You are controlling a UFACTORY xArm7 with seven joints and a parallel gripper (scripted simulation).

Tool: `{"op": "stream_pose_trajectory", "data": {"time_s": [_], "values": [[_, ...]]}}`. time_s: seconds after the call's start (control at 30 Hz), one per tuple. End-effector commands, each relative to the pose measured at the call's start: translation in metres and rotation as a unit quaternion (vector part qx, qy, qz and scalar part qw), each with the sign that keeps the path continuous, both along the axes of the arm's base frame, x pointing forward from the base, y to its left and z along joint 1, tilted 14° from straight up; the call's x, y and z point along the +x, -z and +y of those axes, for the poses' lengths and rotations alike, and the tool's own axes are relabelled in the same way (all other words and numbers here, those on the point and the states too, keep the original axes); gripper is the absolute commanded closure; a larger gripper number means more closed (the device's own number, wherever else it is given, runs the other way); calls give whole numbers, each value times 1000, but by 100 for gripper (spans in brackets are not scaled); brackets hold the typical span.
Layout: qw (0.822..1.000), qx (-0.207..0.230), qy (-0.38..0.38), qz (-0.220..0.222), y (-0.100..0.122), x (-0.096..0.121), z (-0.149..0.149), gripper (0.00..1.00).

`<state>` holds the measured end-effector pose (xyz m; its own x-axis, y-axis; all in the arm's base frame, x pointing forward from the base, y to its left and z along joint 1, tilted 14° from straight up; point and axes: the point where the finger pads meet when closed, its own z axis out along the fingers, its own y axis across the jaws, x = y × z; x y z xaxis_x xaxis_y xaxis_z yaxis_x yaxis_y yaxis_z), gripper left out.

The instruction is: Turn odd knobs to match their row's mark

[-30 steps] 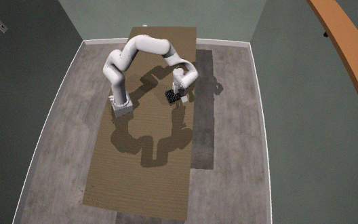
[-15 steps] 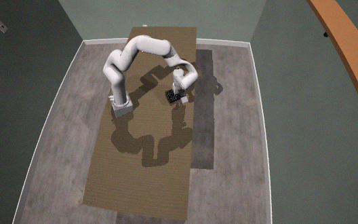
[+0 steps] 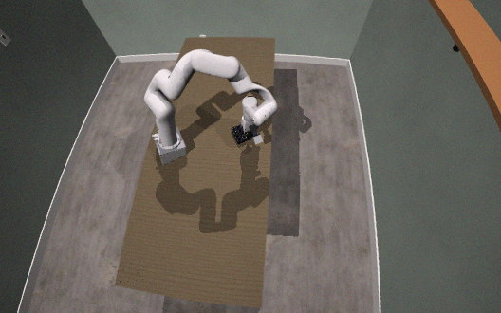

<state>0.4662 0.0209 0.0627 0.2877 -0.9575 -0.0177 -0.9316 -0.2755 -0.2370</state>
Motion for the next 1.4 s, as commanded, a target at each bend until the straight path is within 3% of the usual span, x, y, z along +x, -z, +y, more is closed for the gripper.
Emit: {"op": "stream_pose_trajectory", "data": {"time_s": [0.0, 0.9, 0.93, 1.37], "values": [[1000, 0, 0, -1, -1, 1, 0, 81], [1000, 0, 0, -1, -1, 1, 0, 81], [1000, 0, 0, -1, -1, 1, 0, 92], [1000, 0, 0, -1, -1, 1, 0, 92]]}}
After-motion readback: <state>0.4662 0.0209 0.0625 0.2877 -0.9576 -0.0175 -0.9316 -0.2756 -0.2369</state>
